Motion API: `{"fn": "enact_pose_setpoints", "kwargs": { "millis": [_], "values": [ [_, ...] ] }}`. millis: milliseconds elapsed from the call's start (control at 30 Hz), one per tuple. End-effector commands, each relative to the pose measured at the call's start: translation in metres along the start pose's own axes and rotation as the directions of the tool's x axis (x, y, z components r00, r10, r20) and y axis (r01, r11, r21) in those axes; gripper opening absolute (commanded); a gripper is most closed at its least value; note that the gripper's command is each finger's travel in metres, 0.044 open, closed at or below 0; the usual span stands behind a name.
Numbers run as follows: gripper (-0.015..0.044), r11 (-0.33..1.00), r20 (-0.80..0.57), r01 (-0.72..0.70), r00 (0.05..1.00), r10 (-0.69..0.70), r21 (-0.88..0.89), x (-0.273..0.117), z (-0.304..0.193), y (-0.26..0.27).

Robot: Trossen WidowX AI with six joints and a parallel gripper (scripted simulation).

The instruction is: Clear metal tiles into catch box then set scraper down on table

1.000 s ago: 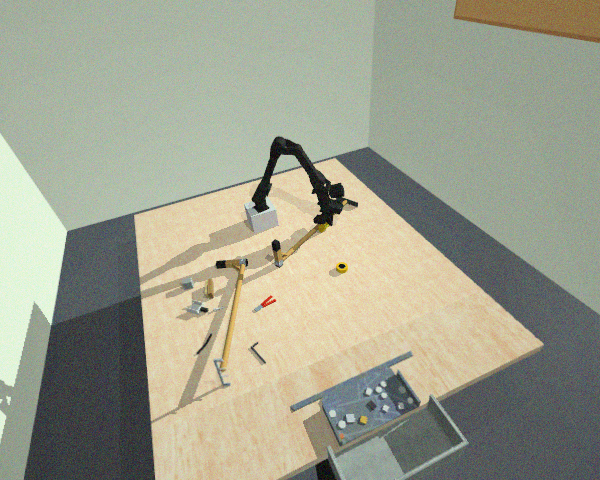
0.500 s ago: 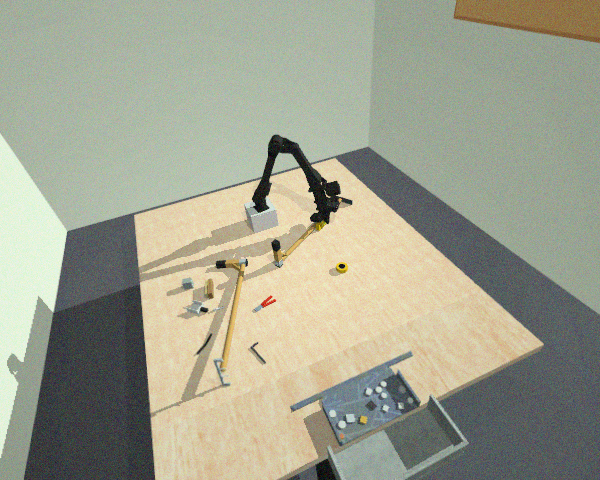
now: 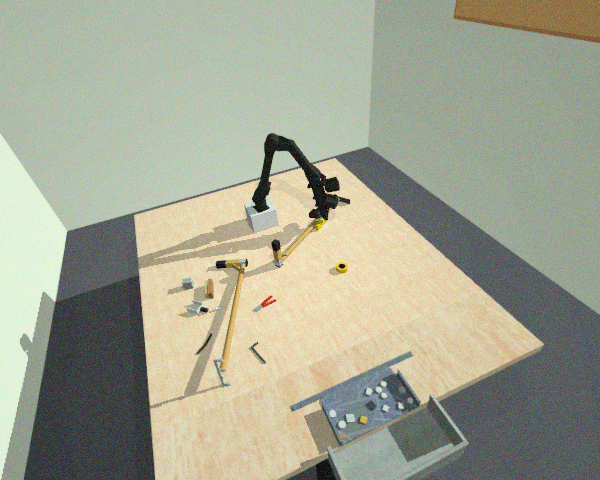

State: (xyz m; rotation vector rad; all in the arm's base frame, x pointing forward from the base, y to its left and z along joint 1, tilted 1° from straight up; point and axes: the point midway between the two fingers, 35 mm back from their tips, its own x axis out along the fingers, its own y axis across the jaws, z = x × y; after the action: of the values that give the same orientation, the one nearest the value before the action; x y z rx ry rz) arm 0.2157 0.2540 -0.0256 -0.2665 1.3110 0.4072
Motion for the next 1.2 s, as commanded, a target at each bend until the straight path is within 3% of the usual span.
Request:
{"fn": "enact_pose_setpoints", "kwargs": {
  "millis": [0,567,1167],
  "values": [
    [0.0,1.0,0.009,-0.005,1.0,0.005,-0.002,-0.015,0.008,0.002],
    [0.0,1.0,0.009,-0.005,1.0,0.005,-0.002,-0.077,0.018,0.001],
    [0.0,0.993,-0.004,0.052,0.999,-0.052,0.107,-0.079,0.035,-0.052]
  ]
}}
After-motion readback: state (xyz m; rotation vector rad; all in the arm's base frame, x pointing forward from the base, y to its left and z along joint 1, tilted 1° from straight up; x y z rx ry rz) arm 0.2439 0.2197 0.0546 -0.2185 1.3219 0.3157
